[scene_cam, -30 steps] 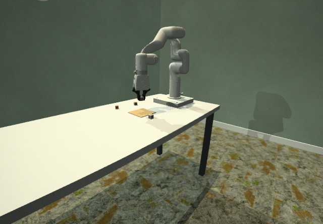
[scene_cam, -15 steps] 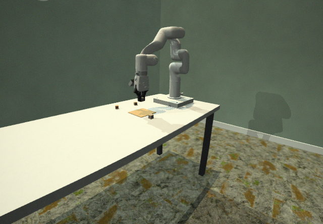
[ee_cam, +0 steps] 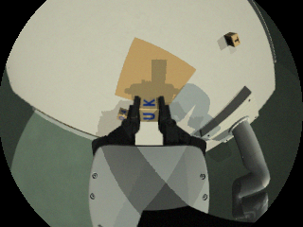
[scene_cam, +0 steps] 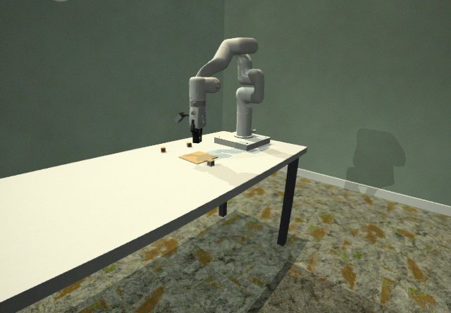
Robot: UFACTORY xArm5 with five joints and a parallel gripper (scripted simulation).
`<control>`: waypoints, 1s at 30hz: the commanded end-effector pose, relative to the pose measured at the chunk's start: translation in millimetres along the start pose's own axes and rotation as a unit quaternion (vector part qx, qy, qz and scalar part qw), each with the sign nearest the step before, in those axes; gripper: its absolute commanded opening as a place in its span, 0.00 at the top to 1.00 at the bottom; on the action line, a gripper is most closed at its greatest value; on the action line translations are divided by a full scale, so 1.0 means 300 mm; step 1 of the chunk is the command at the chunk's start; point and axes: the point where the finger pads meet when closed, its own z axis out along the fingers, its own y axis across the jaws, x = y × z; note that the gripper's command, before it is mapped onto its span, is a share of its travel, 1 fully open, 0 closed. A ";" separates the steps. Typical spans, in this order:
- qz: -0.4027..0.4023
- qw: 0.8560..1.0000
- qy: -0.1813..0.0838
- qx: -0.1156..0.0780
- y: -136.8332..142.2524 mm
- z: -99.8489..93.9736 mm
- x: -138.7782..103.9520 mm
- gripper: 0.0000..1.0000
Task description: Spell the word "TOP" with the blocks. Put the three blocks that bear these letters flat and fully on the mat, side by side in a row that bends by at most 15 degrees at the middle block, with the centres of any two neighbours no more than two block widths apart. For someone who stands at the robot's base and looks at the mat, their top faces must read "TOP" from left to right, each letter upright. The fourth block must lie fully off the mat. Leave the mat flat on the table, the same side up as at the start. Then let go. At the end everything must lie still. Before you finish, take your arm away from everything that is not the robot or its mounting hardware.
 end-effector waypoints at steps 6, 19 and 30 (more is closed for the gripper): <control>-0.134 0.991 0.001 0.002 -0.004 0.009 0.002 0.79; -0.293 0.956 0.001 0.002 -0.004 0.025 0.002 0.79; -0.423 0.906 0.001 0.001 -0.003 0.038 0.002 0.79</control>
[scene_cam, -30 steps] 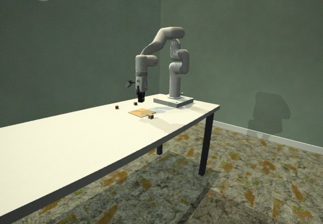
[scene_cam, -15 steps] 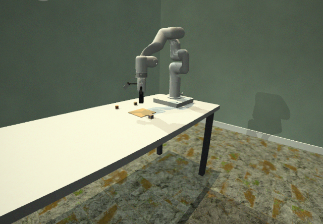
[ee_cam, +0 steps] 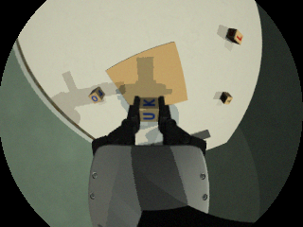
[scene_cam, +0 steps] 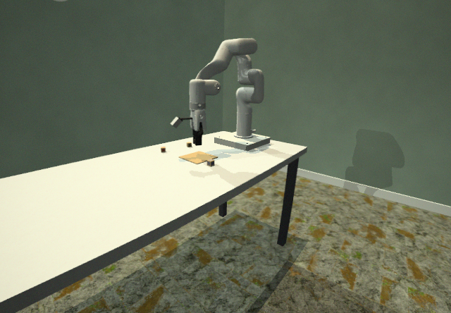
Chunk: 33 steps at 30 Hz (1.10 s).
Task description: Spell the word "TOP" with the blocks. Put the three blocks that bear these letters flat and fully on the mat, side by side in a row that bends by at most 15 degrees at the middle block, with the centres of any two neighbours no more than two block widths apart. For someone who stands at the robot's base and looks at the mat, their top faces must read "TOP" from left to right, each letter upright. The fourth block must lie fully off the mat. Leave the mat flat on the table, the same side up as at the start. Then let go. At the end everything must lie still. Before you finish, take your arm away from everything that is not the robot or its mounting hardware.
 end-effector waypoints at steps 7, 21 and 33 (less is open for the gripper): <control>-0.146 0.989 0.002 0.001 -0.002 0.010 0.004 0.79; -0.229 0.973 0.002 0.000 -0.001 0.018 0.003 0.79; -0.229 0.973 0.031 0.007 -0.002 0.021 0.003 0.79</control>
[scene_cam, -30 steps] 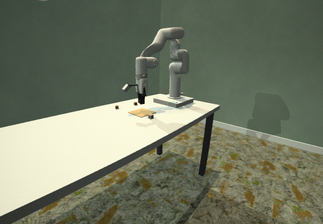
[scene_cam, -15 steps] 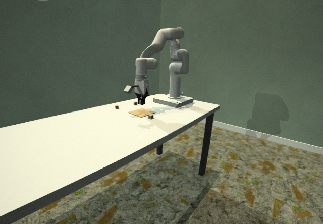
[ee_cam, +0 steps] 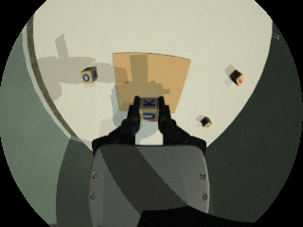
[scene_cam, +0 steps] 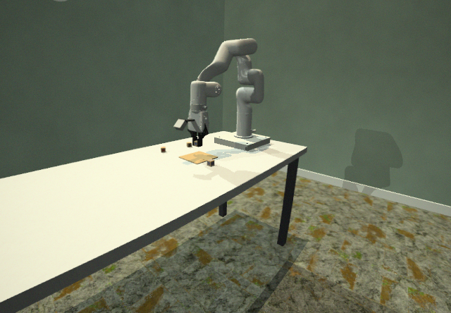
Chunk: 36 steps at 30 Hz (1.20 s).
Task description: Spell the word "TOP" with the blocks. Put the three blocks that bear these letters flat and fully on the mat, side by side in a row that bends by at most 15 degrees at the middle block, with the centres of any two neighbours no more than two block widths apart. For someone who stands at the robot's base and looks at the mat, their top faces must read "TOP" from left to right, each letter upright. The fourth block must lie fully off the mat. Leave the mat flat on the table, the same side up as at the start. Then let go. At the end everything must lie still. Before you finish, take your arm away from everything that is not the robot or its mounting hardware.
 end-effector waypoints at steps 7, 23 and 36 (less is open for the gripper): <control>0.001 0.994 0.110 0.001 -0.005 -0.001 0.000 0.79; 0.004 0.962 0.272 -0.001 0.012 0.005 -0.009 0.79; 0.000 0.921 0.390 0.000 0.001 0.008 -0.014 0.79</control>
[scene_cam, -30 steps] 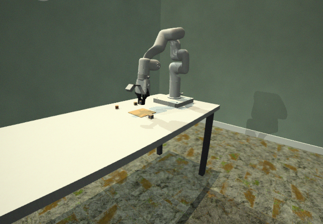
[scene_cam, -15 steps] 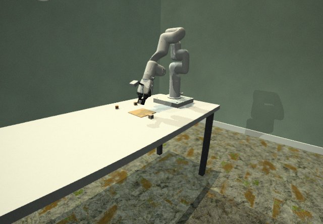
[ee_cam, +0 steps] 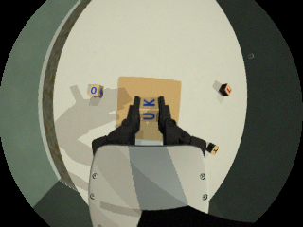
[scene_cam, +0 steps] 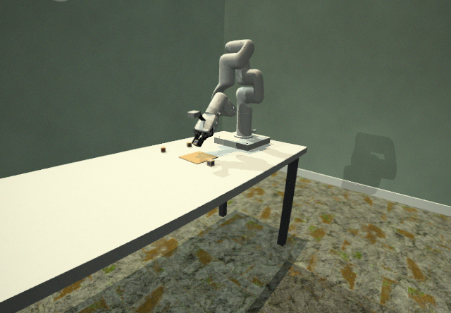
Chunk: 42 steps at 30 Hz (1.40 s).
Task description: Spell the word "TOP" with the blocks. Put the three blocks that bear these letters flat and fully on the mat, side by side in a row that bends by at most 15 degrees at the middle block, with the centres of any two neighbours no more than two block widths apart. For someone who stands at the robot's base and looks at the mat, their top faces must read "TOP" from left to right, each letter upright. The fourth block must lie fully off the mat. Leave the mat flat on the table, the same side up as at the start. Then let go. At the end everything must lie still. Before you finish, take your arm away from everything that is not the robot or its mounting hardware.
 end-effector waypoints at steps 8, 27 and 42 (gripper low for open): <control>-0.004 0.992 0.129 0.004 -0.016 0.007 -0.003 0.79; -0.005 0.988 0.152 0.006 -0.023 0.022 -0.020 0.79; 0.013 0.988 0.154 0.006 -0.012 0.122 -0.107 0.79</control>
